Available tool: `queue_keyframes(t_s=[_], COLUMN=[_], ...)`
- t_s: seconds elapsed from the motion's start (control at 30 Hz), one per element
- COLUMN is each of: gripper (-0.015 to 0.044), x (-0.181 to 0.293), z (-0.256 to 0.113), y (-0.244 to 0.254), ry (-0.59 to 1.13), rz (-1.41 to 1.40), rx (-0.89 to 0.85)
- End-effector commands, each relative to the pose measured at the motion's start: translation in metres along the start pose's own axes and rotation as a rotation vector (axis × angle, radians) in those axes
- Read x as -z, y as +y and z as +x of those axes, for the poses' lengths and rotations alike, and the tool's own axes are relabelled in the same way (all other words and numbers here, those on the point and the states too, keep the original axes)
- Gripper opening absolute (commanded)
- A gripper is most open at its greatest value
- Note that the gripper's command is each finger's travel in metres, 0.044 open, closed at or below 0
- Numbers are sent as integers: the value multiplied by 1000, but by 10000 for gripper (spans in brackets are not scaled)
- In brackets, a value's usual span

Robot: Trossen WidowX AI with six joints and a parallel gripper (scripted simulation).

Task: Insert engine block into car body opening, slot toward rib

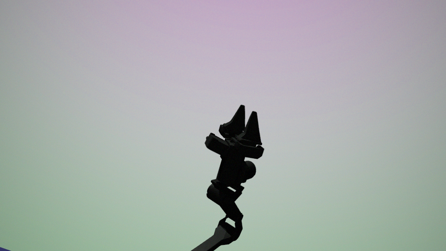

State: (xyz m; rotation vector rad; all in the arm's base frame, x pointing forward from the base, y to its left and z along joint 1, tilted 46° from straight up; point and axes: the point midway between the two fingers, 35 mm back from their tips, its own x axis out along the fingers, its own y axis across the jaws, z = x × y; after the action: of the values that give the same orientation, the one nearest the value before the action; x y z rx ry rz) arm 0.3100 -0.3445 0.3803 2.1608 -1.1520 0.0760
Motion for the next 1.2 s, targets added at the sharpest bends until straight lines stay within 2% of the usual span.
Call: queue_keyframes(t_s=[0.0, 0.03, 0.6, 1.17], gripper=[426, 440, 440, 440], x=[0, -1, -86, -167], z=[0, 0, 24, -1], y=[0, -1, -90, -174], ry=[0, -3, -228, -336], rz=[0, -3, -305, -552], rx=[0, 4, 407, 914])
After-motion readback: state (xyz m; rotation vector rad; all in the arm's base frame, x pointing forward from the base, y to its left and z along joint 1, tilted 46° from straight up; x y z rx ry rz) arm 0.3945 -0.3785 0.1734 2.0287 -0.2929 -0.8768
